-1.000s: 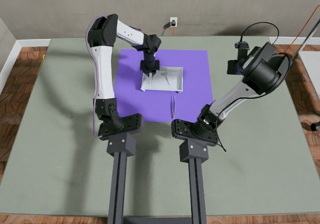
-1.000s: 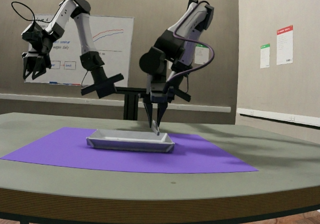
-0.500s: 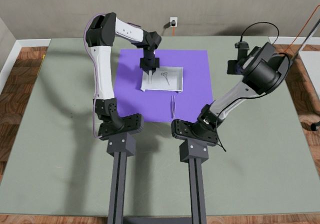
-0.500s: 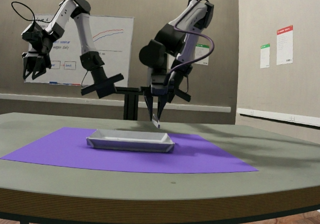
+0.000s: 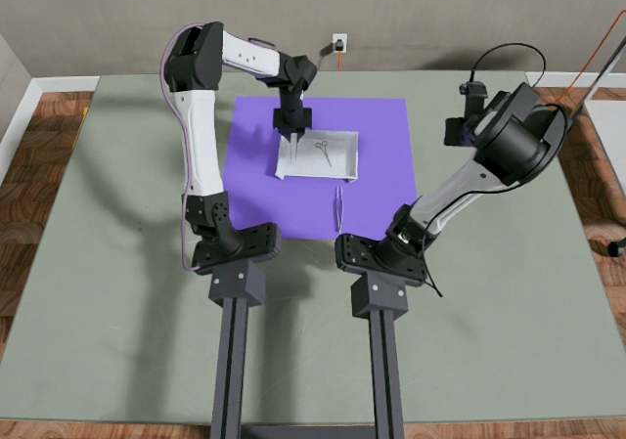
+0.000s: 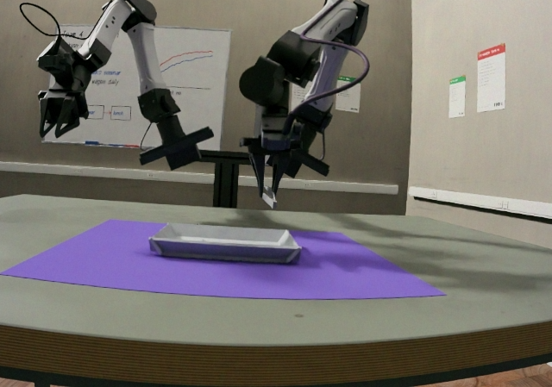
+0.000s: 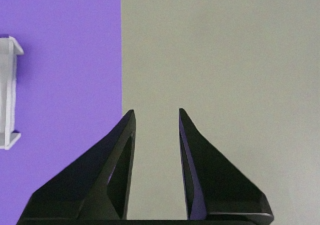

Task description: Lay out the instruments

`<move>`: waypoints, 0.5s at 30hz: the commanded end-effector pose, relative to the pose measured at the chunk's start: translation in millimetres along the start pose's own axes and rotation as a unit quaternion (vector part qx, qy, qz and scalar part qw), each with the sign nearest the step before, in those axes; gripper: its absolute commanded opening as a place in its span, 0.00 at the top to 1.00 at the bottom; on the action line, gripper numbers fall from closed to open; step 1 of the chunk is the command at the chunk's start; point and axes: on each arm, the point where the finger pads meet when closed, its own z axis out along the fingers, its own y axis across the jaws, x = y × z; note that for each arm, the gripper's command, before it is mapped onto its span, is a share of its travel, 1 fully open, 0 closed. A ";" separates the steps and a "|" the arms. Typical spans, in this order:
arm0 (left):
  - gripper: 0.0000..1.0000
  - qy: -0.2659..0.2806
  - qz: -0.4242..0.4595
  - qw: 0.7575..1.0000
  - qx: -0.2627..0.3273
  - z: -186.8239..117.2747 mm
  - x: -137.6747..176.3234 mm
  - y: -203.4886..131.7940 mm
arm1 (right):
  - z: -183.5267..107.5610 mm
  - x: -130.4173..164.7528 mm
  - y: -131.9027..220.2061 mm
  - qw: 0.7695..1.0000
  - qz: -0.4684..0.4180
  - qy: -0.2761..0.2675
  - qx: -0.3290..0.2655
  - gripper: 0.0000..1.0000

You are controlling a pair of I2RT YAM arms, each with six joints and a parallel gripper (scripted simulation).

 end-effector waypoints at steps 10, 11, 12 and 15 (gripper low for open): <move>1.00 0.001 0.012 1.000 0.005 1.7 14.6 -21.4 | -1.8 -6.0 -1.8 1.000 -0.003 -0.008 0.003 0.67; 1.00 -0.002 0.009 1.000 0.006 3.4 17.0 -24.8 | -1.8 -6.0 -1.8 1.000 -0.003 -0.008 0.003 0.67; 1.00 -0.009 0.004 1.000 0.008 4.6 16.9 -28.7 | -1.8 -6.0 -1.8 1.000 -0.003 -0.008 0.003 0.67; 1.00 -0.023 -0.005 1.000 0.008 11.4 28.6 -41.6 | -1.8 -6.0 -1.8 1.000 -0.003 -0.008 0.003 0.67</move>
